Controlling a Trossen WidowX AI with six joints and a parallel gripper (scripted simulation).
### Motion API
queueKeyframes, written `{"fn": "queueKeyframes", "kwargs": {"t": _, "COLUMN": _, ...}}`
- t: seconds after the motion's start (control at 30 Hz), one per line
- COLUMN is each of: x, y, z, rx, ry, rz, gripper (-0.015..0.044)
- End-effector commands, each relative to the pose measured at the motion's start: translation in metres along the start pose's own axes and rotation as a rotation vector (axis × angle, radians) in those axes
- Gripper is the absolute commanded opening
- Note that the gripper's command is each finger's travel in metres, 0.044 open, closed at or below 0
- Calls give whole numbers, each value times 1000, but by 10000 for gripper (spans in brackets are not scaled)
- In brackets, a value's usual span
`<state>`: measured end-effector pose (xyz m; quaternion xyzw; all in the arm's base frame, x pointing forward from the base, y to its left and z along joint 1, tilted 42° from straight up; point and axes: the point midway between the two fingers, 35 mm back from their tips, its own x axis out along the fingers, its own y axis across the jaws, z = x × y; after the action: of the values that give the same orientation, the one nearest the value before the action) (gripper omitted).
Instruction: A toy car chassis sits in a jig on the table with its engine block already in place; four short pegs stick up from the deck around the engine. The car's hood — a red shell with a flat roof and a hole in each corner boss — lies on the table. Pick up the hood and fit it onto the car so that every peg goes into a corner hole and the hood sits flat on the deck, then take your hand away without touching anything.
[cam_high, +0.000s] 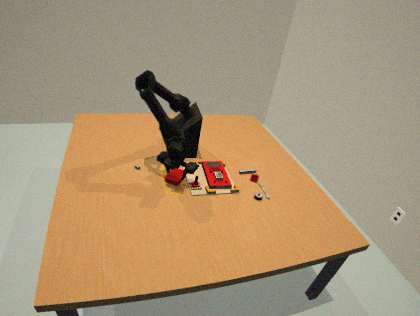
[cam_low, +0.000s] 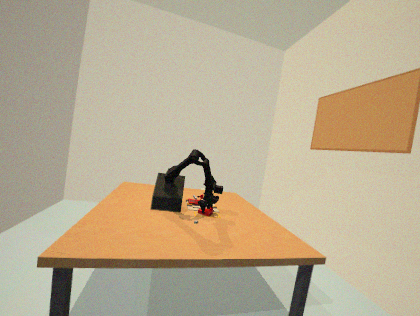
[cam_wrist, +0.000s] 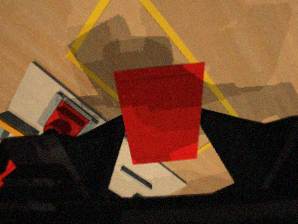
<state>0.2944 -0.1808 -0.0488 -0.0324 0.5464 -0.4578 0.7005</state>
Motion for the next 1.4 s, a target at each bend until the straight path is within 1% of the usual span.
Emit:
{"fn": "queueKeyframes", "kwargs": {"t": 0.0, "x": 0, "y": 0, "z": 0, "rx": 1, "ry": 0, "rz": 0, "gripper": 335}}
{"fn": "queueKeyframes", "kwargs": {"t": 0.2, "x": 0, "y": 0, "z": 0, "rx": 1, "ry": 0, "rz": 0, "gripper": 295}}
{"fn": "queueKeyframes", "kwargs": {"t": 0.33, "x": -2, "y": 0, "z": 0, "rx": 0, "ry": 0, "rz": 0, "gripper": 190}}
{"fn": "queueKeyframes", "kwargs": {"t": 0.57, "x": -17, "y": 0, "z": 0, "rx": 0, "ry": 0, "rz": 1, "gripper": 6}}
{"fn": "queueKeyframes", "kwargs": {"t": 1.1, "x": -75, "y": 0, "z": 0, "rx": 1, "ry": 1, "rz": 3, "gripper": 0}}
{"fn": "queueKeyframes", "kwargs": {"t": 1.37, "x": -94, "y": 0, "z": 0, "rx": 1, "ry": 2, "rz": 4, "gripper": 0}}
